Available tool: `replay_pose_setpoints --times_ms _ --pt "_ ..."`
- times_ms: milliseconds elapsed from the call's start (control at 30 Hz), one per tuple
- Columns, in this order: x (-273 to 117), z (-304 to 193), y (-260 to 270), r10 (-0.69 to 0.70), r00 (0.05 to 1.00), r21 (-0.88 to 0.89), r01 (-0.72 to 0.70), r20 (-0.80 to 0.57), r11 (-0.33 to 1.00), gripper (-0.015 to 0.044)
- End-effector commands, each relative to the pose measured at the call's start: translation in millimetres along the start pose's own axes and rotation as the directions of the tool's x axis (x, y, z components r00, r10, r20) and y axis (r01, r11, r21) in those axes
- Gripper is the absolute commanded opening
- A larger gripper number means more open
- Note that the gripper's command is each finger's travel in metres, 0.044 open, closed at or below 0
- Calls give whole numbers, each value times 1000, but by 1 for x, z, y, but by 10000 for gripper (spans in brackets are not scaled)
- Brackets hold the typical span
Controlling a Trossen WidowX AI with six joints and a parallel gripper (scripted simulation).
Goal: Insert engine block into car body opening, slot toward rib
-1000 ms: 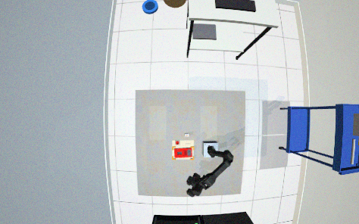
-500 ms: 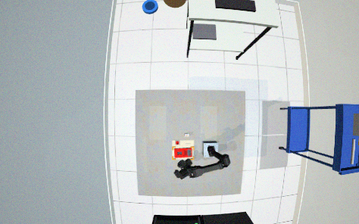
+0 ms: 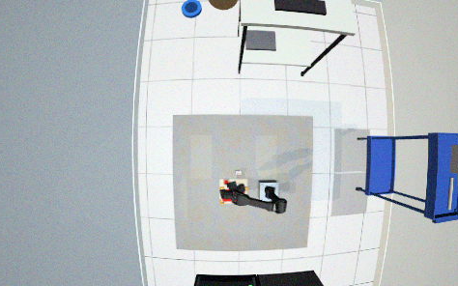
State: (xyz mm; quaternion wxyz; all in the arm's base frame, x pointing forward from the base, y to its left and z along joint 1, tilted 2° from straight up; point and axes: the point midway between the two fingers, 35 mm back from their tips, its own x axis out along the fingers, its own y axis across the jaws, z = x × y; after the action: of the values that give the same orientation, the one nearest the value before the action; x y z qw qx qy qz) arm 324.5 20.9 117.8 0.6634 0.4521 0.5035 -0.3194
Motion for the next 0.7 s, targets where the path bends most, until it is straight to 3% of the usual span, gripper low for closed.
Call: replay_pose_setpoints --times_ms 0,267,667 --pt "21 28 -32 -104 995 84 103 6 991 440" --pt "49 74 -96 -265 964 249 264 -29 932 440" --pt "83 74 -109 -268 963 252 267 -30 930 440"
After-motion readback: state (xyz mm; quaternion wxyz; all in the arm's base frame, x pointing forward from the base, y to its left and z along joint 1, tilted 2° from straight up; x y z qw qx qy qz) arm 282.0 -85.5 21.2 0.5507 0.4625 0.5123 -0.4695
